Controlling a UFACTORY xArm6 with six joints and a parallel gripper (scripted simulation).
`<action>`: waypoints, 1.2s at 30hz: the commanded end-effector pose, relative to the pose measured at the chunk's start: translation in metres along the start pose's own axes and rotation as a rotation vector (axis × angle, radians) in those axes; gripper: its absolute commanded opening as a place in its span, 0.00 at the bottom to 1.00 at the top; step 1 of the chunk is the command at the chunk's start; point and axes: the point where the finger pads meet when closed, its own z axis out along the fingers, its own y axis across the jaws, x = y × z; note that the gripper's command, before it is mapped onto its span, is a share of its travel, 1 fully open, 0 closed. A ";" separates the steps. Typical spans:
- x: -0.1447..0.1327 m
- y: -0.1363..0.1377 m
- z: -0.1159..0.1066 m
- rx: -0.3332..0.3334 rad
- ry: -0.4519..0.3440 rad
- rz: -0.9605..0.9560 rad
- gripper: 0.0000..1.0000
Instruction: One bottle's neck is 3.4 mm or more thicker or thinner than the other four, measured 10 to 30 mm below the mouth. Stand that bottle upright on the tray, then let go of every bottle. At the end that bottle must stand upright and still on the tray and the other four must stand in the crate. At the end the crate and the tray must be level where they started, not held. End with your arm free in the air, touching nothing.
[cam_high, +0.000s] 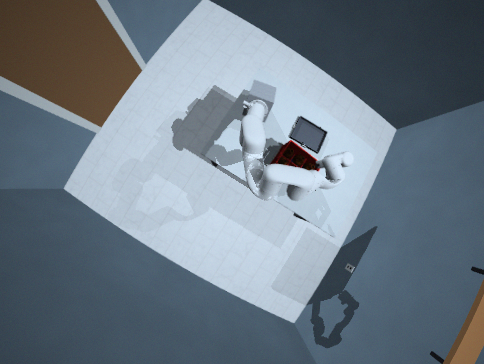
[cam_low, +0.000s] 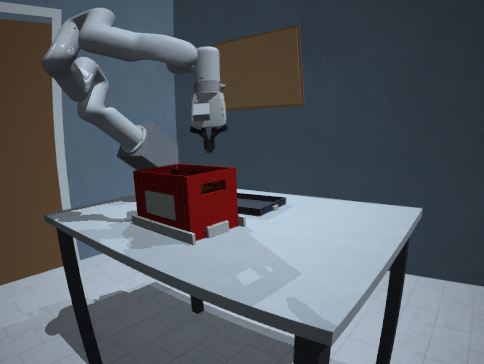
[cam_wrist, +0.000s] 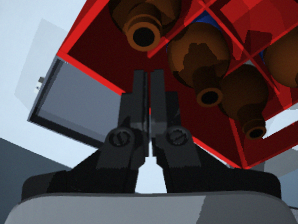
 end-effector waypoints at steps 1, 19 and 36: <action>-0.004 0.030 -0.007 0.004 0.001 0.002 0.00; -0.040 0.136 -0.009 0.004 0.001 0.002 0.00; -0.066 0.181 0.001 0.003 0.001 0.001 0.00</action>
